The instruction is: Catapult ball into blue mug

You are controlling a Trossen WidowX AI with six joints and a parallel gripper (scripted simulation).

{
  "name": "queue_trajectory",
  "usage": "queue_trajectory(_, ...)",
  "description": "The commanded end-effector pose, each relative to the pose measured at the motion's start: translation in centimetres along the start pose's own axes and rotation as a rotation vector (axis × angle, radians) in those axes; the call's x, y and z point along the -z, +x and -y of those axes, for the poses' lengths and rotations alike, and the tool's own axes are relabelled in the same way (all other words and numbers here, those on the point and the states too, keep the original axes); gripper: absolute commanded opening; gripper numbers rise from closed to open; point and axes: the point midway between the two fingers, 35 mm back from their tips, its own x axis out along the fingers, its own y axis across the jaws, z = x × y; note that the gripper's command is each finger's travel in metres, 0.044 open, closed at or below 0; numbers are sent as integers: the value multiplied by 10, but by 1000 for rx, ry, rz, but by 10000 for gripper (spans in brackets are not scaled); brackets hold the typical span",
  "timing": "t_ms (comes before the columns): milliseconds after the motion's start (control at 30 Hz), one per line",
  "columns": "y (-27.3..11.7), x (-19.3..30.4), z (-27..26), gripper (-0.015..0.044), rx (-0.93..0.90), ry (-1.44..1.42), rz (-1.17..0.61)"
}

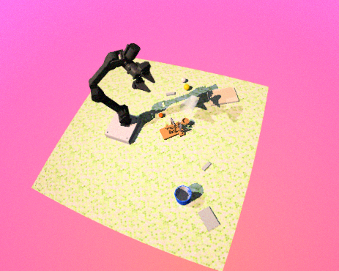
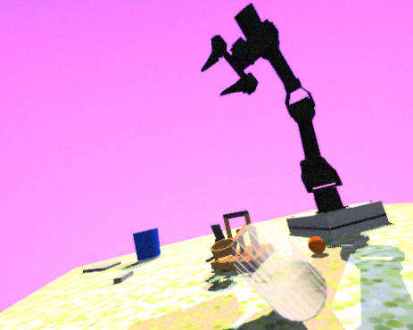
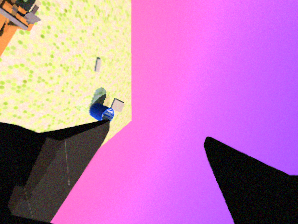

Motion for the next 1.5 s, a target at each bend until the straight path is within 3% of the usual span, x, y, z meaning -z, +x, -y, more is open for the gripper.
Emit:
queue_trajectory(0,9,-8,-7,440,-34,113,4)
queue_trajectory(767,53,-40,-49,440,-213,733,-58)
queue_trajectory(1467,91,-58,-95,440,-356,1312,-244)
